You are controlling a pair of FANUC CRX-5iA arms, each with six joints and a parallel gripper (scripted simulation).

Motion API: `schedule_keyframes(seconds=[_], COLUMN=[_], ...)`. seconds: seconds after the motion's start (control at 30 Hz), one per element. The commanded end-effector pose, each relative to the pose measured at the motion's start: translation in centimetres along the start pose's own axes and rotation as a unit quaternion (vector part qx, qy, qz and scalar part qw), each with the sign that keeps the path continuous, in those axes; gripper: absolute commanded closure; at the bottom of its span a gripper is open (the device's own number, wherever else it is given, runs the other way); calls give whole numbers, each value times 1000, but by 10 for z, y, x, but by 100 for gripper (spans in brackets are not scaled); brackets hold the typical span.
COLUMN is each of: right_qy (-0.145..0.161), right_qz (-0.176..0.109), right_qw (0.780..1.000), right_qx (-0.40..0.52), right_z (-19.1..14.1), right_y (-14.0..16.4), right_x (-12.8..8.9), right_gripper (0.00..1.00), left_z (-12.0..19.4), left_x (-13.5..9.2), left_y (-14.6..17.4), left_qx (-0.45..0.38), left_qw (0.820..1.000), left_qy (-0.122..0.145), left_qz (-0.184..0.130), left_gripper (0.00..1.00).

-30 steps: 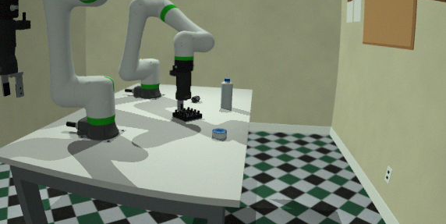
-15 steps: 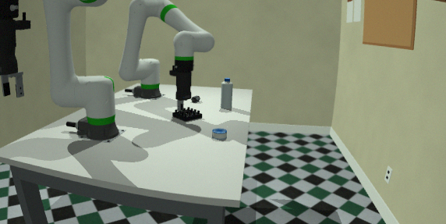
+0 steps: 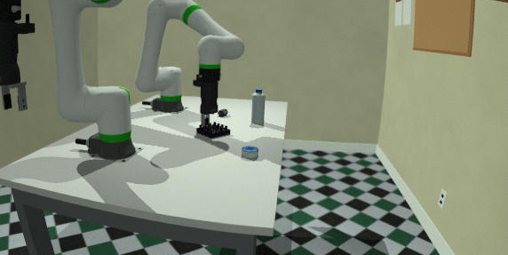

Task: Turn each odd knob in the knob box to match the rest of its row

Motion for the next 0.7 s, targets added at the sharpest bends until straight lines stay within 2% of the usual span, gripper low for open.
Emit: schedule_keyframes(seconds=[0.0, 0.2, 0.47, 0.67], right_qy=[0, 0, 0, 0], right_qz=[-1, -1, -1, -1], right_qw=[1000, 1000, 1000, 1000], right_qx=[0, 0, 0, 0], right_z=[0, 0, 0, 0], right_y=[0, 0, 0, 0], right_x=[-1, -1, -1, -1], right_gripper=[0, 0, 0, 0], left_z=[0, 0, 0, 0], left_x=[-1, -3, -34, -39], left_y=[-1, -1, -1, -1], left_qx=[0, 0, 0, 0], left_qw=[1000, 1000, 1000, 1000], left_qy=[0, 0, 0, 0], left_qz=[-1, -1, -1, -1], left_gripper=[54, 54, 54, 54])
Point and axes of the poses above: on each arm, the point where the finger pads meet when closed, its own x axis out along the fingers, its own z axis across the jaws, y = z × x, the point moved 5 cm from there along -x, back along the fingers, and after that the axes turned 6 degrees about x, right-handed, at the moved point
